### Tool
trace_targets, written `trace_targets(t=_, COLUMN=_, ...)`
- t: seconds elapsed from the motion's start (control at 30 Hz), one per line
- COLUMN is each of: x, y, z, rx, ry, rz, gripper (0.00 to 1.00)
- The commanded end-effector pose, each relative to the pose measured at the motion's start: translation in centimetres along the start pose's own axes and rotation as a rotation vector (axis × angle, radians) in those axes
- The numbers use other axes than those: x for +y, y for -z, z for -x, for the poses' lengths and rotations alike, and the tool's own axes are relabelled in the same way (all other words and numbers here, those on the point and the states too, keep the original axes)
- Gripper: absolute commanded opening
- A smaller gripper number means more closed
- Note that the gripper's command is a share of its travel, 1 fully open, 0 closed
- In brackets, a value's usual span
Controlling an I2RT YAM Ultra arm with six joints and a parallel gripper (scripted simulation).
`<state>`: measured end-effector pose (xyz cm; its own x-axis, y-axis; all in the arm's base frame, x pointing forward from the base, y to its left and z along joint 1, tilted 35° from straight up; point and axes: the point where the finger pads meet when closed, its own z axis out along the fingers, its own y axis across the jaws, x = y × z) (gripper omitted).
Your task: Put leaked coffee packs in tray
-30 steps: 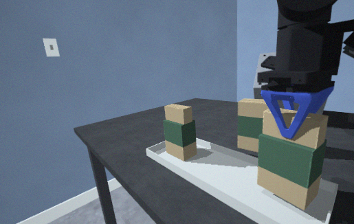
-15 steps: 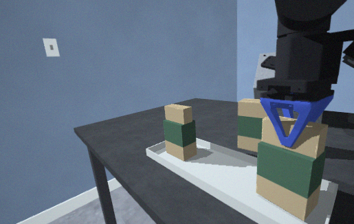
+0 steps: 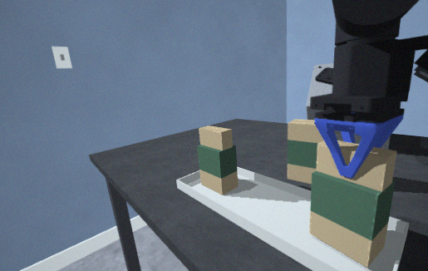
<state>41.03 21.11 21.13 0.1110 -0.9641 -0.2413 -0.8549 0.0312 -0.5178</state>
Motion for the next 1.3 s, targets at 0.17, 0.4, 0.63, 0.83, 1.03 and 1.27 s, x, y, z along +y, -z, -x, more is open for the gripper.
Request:
trace_targets(t=0.17, x=-0.92, y=1.13, z=0.6, rx=-0.026, ry=0.006, rz=-0.036, gripper=0.26)
trace_targets(t=0.4, x=-0.92, y=1.13, z=0.6, rx=-0.026, ry=0.006, rz=-0.036, gripper=0.26)
trace_targets(t=0.63, x=-0.92, y=1.13, z=0.6, rx=-0.026, ry=0.006, rz=-0.036, gripper=0.79)
trace_targets(t=0.83, x=-0.88, y=1.12, z=0.58, rx=-0.026, ry=0.006, rz=-0.034, gripper=0.79)
trace_targets(t=1.03, x=-0.88, y=1.12, z=0.58, rx=-0.026, ry=0.006, rz=-0.034, gripper=0.79)
trace_targets(t=1.27, x=-0.88, y=1.12, z=0.58, rx=-0.026, ry=0.006, rz=-0.034, gripper=0.79)
